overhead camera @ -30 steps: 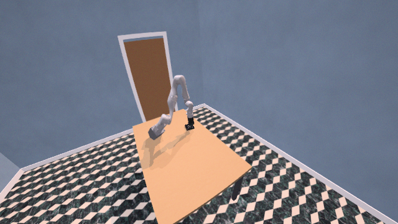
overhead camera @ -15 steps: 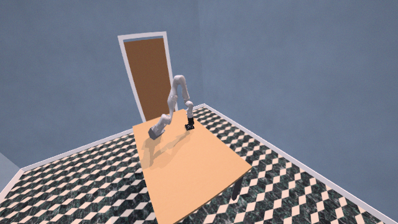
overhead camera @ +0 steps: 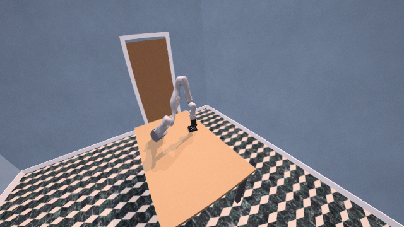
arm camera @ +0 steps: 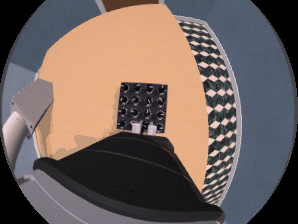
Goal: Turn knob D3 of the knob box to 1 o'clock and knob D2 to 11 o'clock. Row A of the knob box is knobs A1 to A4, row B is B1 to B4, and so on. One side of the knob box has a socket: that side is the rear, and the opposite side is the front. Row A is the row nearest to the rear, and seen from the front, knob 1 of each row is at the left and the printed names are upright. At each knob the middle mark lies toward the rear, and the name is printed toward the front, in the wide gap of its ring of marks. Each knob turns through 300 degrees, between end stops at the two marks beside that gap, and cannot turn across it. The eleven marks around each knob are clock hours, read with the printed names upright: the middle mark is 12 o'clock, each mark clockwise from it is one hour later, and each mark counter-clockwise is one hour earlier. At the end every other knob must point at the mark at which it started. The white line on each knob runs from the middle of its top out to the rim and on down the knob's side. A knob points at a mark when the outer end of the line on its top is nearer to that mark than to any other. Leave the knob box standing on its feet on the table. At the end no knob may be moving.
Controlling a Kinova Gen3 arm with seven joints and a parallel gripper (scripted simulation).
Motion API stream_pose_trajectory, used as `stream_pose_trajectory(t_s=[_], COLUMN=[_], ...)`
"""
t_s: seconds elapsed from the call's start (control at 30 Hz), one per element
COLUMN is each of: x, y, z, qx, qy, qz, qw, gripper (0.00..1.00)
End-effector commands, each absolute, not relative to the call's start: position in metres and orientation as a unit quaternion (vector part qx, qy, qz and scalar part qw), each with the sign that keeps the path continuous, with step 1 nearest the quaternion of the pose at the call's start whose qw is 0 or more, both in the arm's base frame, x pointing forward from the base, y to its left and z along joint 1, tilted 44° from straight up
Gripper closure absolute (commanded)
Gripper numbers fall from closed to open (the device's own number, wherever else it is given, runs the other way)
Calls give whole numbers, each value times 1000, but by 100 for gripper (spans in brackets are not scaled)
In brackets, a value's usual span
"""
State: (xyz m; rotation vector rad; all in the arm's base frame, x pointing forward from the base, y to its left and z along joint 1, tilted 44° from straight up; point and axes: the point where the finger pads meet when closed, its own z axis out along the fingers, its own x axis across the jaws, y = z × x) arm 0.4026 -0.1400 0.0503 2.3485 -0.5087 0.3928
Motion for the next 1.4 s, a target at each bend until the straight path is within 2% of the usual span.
stream_pose_trajectory(t_s=[0.0, 0.83, 1.37], x=[403, 403, 403], y=[-139, -140, -140], z=[50, 50, 50], qx=[904, 857, 772], qy=[-202, -350, -510], qz=[154, 210, 267], qw=[345, 314, 267], gripper=[70, 70, 70])
